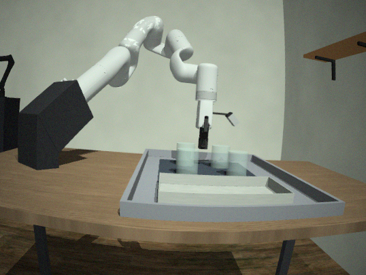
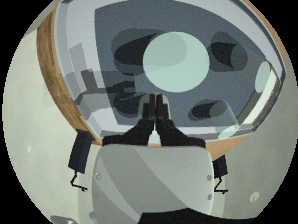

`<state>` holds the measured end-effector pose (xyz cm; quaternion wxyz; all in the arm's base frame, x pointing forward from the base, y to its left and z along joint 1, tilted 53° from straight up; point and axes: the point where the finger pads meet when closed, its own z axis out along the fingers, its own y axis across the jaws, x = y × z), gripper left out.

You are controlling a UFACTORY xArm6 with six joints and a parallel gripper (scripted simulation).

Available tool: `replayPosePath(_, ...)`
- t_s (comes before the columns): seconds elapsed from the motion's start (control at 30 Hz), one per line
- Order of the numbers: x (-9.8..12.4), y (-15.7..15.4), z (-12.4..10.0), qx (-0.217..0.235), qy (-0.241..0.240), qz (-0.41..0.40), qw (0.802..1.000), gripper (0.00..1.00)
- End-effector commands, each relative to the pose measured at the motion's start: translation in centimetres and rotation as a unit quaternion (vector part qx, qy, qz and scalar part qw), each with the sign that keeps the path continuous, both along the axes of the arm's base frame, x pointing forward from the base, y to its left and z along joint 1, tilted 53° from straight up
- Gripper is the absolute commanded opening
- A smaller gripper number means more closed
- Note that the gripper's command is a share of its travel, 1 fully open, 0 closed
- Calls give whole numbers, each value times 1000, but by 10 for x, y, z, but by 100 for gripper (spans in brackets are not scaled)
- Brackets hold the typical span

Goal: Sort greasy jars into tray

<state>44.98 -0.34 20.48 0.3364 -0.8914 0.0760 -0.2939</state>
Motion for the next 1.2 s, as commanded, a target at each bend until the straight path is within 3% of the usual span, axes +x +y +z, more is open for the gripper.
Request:
replayPosePath(0.0, 0, 0, 0, 0, -1, 0, 1000, 0)
replayPosePath(1.17, -3, 1, -1, 0, -1, 0, 1000, 0)
